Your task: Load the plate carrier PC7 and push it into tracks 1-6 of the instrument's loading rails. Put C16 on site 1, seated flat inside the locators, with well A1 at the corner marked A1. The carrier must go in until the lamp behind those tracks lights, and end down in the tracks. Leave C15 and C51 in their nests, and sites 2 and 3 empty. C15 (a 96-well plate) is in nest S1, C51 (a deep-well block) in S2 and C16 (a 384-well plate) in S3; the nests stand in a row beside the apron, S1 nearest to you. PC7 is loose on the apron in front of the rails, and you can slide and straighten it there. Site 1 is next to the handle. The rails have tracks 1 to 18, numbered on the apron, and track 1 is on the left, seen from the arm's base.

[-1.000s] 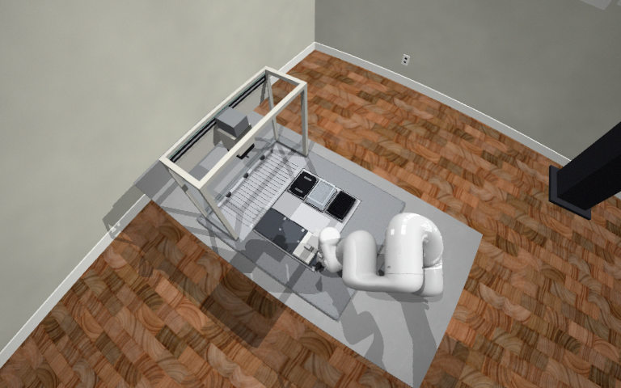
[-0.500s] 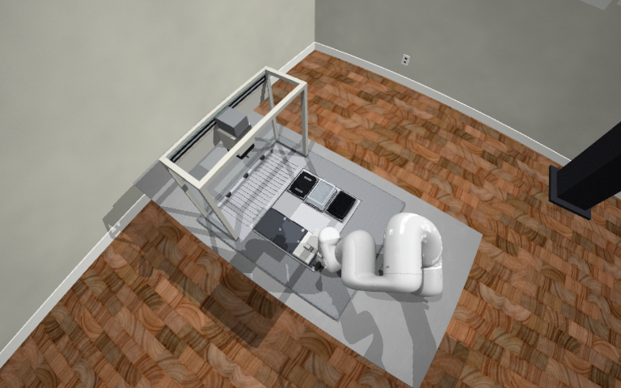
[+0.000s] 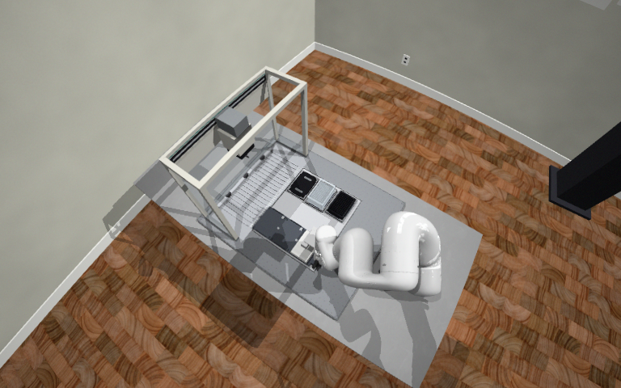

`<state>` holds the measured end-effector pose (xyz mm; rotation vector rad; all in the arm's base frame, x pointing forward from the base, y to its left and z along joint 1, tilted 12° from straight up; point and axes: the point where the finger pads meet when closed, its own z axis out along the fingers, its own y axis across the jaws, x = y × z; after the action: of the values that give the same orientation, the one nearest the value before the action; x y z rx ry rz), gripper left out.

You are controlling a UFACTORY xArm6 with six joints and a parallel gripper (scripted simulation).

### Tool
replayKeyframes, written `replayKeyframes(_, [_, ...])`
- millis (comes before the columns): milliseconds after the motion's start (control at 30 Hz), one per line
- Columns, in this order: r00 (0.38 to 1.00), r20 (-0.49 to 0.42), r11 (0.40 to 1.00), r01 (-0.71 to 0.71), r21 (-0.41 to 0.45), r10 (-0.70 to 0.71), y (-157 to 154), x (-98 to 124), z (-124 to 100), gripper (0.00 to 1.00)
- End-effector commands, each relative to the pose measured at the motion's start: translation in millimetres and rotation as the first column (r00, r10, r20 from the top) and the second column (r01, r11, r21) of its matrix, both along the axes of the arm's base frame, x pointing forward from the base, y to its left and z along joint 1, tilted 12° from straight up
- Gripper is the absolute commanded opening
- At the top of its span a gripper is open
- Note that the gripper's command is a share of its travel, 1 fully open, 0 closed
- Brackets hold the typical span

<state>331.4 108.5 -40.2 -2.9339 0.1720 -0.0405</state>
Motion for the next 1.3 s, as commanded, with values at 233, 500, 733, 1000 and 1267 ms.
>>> replayKeyframes(233, [1.000, 0.003, 1.000, 0.000, 0.000, 0.000, -1, 12, 1, 0.82])
replayKeyframes(500, [1.000, 0.003, 1.000, 0.000, 0.000, 0.000, -2, 19, 1, 0.82])
replayKeyframes(733, [1.000, 0.003, 1.000, 0.000, 0.000, 0.000, -3, 26, 1, 0.82])
replayKeyframes(1000, [1.000, 0.003, 1.000, 0.000, 0.000, 0.000, -3, 32, 2, 0.82])
replayKeyframes(1267, [1.000, 0.003, 1.000, 0.000, 0.000, 0.000, -4, 40, 2, 0.82])
